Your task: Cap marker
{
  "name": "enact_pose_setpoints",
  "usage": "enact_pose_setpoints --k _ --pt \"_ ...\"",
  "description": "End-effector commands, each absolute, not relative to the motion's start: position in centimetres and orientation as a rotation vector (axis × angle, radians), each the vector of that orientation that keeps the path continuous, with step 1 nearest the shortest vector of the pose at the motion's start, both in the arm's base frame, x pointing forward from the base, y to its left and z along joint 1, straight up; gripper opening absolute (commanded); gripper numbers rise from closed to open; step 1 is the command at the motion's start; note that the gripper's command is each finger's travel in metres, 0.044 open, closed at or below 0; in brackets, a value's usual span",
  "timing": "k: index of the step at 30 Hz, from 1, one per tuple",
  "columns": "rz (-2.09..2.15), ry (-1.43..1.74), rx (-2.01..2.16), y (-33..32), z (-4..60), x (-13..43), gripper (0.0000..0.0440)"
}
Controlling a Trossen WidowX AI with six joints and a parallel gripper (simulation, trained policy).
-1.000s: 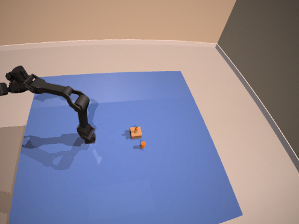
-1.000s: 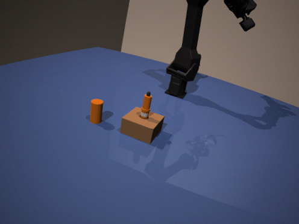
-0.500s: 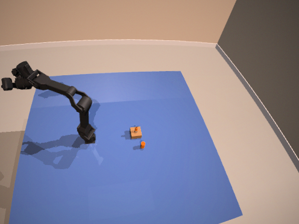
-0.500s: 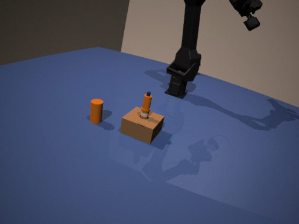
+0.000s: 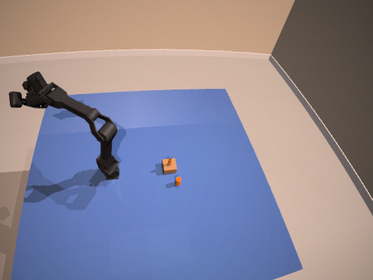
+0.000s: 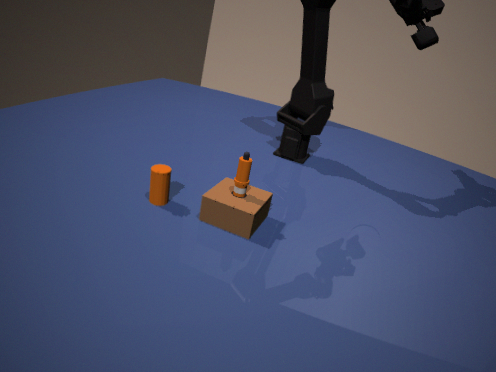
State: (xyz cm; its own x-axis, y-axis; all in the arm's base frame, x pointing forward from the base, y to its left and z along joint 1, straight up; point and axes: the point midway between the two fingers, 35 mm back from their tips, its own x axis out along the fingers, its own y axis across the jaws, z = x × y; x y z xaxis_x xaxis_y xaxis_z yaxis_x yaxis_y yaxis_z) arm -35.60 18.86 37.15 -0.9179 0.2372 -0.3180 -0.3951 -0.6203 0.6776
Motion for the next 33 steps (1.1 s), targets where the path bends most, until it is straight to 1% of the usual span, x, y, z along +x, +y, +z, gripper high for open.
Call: enact_pose_setpoints --k 1,33 --pt "2.512 1.128 -0.261 19.2 37.9 -34.8 0.0325" --pt "2.22 1.184 -0.28 23.0 37.4 -27.5 0.0328"
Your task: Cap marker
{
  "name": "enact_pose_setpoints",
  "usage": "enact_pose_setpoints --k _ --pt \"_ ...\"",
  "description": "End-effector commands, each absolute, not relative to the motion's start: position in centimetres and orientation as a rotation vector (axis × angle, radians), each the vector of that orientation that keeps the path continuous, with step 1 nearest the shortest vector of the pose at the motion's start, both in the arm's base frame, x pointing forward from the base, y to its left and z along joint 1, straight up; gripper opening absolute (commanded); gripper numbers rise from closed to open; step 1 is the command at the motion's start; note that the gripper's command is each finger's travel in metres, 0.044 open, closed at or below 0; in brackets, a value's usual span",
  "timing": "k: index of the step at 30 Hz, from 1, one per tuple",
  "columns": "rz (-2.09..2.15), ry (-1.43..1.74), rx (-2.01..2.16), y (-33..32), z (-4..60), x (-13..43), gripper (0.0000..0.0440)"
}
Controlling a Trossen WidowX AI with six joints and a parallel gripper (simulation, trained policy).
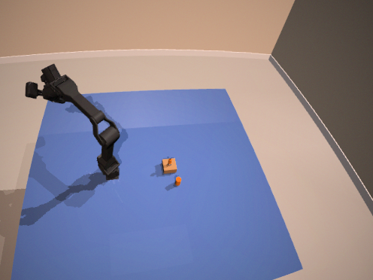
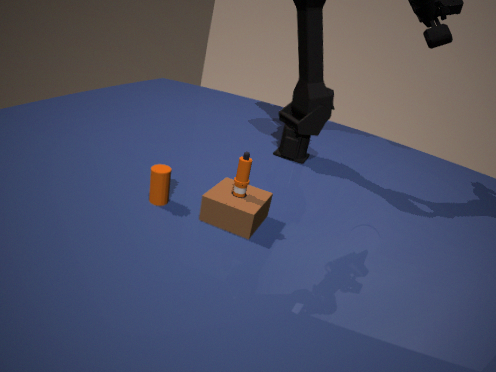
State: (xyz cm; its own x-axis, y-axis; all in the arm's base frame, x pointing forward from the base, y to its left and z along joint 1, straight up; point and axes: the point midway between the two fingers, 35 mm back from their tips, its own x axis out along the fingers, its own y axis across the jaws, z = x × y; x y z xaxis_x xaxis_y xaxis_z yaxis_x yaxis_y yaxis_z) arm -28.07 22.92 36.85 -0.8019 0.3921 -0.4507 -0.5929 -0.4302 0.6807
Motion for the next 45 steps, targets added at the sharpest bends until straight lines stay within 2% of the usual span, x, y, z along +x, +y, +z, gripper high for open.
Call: enact_pose_setpoints --k 1,45 --pt "2.21 1.185 -0.28 23.2 37.4 -27.3 0.0328" --pt "1.81 1.244 -0.243 27.7 35.8 -17.1 0.0332"
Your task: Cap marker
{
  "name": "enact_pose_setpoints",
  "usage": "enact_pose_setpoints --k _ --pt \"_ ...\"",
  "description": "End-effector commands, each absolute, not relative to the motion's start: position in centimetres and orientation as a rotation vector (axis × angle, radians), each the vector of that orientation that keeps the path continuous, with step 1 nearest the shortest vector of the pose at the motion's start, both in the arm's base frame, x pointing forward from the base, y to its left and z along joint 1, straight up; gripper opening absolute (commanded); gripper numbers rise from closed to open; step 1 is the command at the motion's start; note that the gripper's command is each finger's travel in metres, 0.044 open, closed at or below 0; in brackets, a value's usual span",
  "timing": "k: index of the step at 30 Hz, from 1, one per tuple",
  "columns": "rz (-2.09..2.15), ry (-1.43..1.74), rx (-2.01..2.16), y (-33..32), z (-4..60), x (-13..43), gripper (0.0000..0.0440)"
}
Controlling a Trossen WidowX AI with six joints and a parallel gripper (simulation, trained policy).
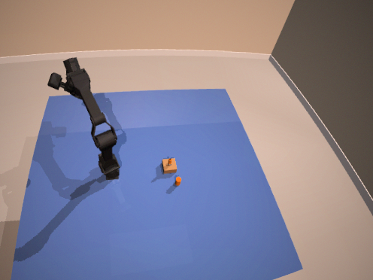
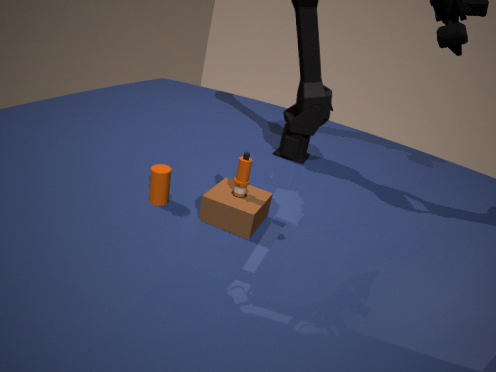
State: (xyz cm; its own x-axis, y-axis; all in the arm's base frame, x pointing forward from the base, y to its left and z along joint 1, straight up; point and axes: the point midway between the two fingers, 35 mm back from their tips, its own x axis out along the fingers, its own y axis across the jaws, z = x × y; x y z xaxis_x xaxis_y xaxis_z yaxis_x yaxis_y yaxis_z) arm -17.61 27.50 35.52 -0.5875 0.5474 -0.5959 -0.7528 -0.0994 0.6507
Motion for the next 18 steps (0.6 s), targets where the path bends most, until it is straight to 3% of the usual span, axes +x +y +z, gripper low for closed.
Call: enact_pose_setpoints --k 1,18 --pt "1.801 1.245 -0.242 27.8 35.7 -16.9 0.0332" --pt "1.65 1.261 -0.215 29.3 35.0 -12.7 0.0334"
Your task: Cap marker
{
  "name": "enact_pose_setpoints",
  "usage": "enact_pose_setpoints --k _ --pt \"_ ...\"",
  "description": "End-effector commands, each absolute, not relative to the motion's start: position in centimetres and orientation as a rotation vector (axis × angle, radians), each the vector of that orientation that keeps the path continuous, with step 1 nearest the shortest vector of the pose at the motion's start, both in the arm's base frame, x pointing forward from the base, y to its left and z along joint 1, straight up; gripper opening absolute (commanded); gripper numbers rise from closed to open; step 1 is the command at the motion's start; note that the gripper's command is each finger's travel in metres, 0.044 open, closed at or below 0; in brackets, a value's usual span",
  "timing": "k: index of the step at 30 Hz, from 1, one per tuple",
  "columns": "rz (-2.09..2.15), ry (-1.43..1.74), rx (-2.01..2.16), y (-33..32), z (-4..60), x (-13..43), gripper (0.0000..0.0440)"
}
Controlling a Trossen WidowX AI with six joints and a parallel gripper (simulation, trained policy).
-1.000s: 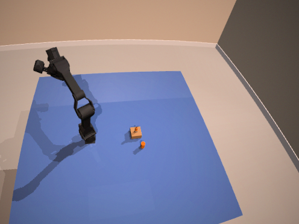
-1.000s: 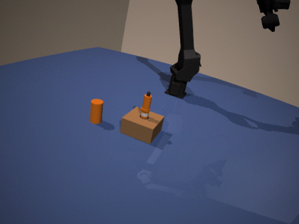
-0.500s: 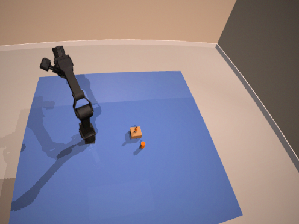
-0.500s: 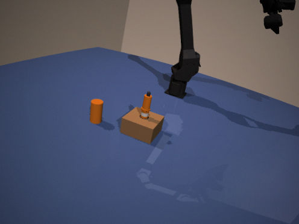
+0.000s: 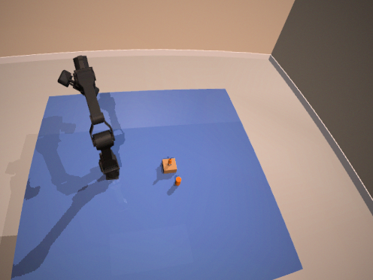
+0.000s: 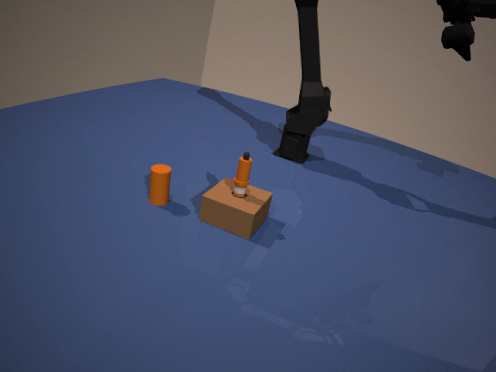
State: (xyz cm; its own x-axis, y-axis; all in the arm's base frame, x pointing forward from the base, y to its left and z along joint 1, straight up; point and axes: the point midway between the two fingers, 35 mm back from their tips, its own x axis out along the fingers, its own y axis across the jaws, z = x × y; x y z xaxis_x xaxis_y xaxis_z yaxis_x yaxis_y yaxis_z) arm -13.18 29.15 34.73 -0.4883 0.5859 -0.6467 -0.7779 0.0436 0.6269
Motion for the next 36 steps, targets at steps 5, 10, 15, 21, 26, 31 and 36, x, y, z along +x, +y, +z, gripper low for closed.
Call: enact_pose_setpoints --k 5,10,15,21,26,31,36 --pt "1.607 1.265 -0.206 29.7 34.7 -11.4 0.0334" --pt "1.564 1.27 -0.197 30.1 34.5 -10.1 0.0335" --pt "1.522 1.274 -0.188 30.5 34.2 -8.8 0.0335" --pt "1.472 1.28 -0.177 30.8 33.9 -7.2 0.0336" --pt "1.431 1.285 -0.167 31.1 33.7 -5.9 0.0336" --pt "1.391 1.291 -0.158 31.3 33.5 -4.5 0.0337" --pt "1.352 1.296 -0.148 31.4 33.2 -3.2 0.0337"
